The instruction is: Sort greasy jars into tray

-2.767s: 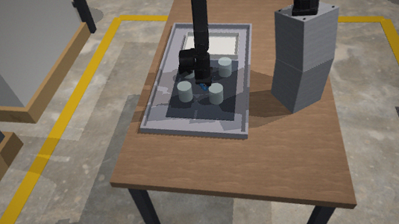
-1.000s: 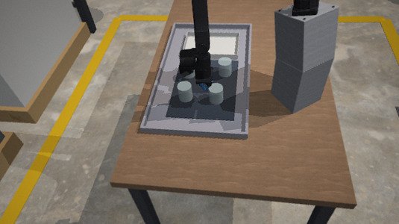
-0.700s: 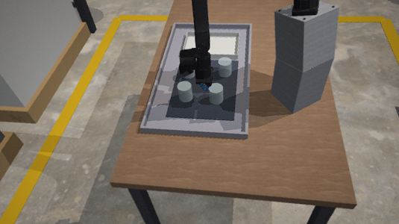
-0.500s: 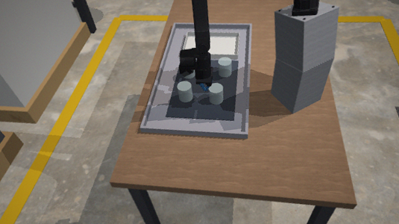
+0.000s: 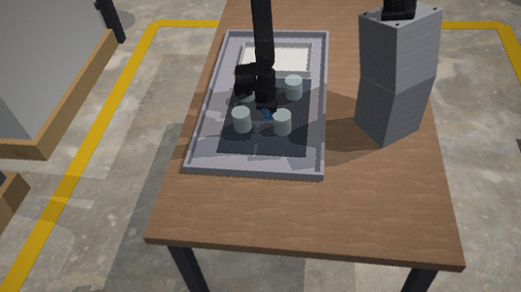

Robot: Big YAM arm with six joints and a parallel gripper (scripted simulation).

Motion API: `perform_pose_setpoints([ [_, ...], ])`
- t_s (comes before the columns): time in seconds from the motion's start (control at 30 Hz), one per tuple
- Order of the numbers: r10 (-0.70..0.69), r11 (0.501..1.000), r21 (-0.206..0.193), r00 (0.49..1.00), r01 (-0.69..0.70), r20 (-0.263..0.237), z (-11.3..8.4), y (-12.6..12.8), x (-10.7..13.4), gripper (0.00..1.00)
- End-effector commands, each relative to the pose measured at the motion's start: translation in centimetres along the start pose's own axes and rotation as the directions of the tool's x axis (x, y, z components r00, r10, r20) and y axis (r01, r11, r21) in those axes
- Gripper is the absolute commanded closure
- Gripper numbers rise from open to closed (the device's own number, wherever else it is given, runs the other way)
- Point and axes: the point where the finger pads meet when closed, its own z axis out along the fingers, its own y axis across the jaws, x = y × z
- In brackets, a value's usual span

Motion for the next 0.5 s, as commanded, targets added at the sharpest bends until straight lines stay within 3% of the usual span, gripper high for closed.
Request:
perform_pose_setpoints([
  [0.0,-0.001,1.0,0.005,1.0,0.001,-0.02,0.4,-0.21,1.47,1.0],
  [0.47,-0.001,1.0,0.005,1.0,0.001,-0.02,0.4,-0.21,1.63,1.0],
])
